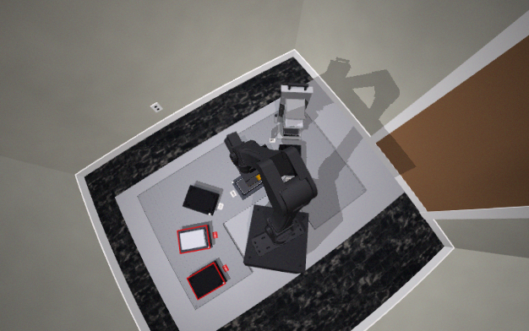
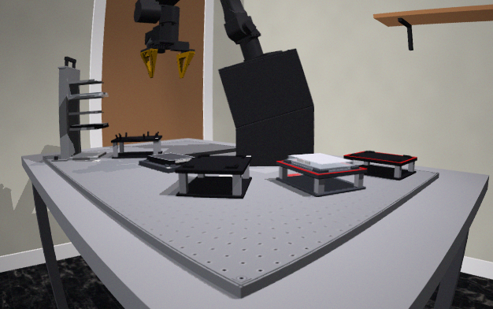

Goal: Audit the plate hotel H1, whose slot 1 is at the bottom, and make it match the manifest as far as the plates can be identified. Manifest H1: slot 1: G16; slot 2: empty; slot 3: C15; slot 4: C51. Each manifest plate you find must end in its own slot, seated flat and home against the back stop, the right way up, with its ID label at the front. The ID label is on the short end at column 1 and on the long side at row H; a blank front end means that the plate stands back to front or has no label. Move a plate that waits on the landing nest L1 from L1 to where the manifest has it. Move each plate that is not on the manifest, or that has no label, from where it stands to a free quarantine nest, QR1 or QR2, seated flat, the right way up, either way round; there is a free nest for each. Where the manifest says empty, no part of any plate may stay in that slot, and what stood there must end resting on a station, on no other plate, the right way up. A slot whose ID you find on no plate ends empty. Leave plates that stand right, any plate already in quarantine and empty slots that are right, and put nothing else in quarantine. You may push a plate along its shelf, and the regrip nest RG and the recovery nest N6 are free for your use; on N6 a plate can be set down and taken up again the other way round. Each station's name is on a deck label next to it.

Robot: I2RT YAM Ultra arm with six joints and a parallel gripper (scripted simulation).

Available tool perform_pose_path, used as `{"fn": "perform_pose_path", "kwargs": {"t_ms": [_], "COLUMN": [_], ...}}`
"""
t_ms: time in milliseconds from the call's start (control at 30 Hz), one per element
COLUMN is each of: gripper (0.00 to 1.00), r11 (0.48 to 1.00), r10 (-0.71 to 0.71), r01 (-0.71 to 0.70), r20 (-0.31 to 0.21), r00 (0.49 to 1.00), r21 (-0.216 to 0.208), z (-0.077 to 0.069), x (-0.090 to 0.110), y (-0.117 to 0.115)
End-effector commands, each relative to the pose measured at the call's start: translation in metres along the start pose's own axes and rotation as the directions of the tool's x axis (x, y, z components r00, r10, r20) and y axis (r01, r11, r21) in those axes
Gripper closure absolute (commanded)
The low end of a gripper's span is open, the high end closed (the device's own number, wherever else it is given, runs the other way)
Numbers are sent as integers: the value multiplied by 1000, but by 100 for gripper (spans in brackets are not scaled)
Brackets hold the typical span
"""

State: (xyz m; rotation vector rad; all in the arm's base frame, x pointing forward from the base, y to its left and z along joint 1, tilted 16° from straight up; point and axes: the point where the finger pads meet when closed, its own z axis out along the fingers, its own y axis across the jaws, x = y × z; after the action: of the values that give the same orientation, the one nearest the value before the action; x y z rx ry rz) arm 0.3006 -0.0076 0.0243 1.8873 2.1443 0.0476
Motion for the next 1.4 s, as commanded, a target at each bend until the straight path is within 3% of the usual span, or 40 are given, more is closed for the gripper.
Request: {"fn": "perform_pose_path", "kwargs": {"t_ms": [0,267,767,833,1100,1367], "gripper": [0,0,0,0,0,0], "r11": [1000,1000,977,977,949,916], "r10": [-16,-16,-191,-191,-275,-342], "r01": [16,16,204,204,304,390], "r20": [4,5,164,164,251,326], "r00": [1000,1000,968,968,928,881], "r21": [-5,-5,-66,-66,-85,-94], "z": [-4,-4,-4,-4,-4,-4], "x": [-10,-30,-81,-81,-107,-107], "y": [4,7,7,7,7,7]}}
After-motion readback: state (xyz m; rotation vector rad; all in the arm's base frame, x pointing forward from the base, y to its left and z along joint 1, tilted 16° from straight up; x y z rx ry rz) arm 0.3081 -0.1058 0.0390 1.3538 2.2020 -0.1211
